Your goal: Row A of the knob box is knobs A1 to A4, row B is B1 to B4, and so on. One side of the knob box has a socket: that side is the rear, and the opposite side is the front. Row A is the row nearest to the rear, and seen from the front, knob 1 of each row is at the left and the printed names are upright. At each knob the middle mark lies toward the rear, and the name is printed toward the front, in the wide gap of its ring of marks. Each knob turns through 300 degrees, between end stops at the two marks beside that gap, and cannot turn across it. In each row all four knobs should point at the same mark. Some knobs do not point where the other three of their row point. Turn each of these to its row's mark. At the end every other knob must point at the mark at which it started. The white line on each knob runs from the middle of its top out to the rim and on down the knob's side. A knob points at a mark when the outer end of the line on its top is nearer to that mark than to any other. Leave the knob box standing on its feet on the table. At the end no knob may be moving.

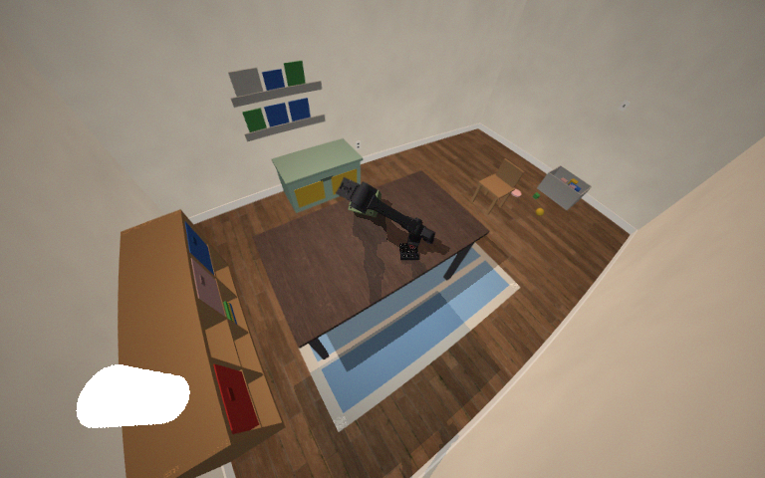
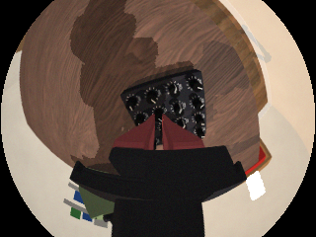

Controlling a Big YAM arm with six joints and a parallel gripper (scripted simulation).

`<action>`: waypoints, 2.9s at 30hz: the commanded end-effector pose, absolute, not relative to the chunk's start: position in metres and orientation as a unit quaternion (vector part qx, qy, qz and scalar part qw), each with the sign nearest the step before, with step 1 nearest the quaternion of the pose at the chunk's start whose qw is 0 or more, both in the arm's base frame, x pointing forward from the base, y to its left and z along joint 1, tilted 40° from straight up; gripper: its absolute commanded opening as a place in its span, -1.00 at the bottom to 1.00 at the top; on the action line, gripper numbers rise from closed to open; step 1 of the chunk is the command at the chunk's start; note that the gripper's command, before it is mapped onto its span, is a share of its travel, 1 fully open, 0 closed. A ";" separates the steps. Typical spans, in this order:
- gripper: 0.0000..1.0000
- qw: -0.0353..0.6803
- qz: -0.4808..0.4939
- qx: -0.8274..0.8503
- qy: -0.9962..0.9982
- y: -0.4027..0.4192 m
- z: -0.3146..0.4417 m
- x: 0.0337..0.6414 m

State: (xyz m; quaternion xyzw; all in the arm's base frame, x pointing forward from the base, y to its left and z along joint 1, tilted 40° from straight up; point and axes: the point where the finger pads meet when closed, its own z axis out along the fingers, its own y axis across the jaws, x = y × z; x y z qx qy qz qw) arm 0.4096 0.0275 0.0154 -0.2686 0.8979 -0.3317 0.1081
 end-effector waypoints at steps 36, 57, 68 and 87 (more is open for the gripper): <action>-0.63 0.094 -0.331 -0.287 0.894 0.019 0.010 0.407; -0.63 0.122 -0.329 -0.284 0.892 0.052 0.051 0.410; -0.63 0.110 -0.330 -0.286 0.893 0.055 0.050 0.404; -0.63 0.138 -0.321 -0.201 0.915 0.044 0.062 0.411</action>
